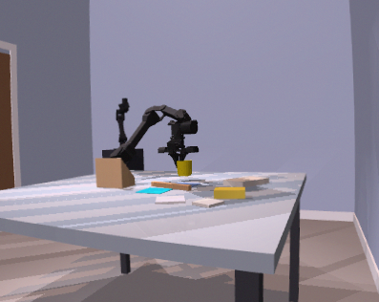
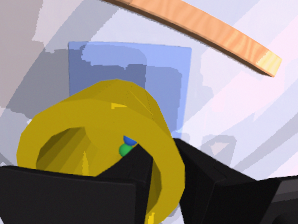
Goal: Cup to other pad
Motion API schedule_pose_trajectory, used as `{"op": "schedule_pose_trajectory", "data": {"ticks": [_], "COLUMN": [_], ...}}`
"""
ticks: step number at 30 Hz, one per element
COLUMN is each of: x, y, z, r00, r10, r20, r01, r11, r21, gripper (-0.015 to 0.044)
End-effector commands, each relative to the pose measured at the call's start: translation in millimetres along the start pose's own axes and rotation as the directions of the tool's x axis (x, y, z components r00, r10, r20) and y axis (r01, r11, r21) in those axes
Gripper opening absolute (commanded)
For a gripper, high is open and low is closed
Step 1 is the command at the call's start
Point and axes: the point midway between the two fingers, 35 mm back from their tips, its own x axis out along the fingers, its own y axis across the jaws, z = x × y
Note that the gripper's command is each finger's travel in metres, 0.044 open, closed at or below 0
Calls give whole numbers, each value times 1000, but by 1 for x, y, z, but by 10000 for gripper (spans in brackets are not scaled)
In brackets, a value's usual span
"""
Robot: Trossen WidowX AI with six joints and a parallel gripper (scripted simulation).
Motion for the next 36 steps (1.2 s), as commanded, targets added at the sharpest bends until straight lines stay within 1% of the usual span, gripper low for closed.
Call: {"op": "schedule_pose_trajectory", "data": {"ticks": [1, 18, 36], "x": [-5, -1, -5], "y": [0, 0, -14], "z": [0, 1, 44], "r00": [1000, 1000, 1000], "r10": [-3, 0, -3], "r20": [4, 0, 7], "r01": [3, 0, 3], "r11": [1000, 1000, 1000], "r21": [-3, 0, -2], "gripper": [0, 0, 0]}}
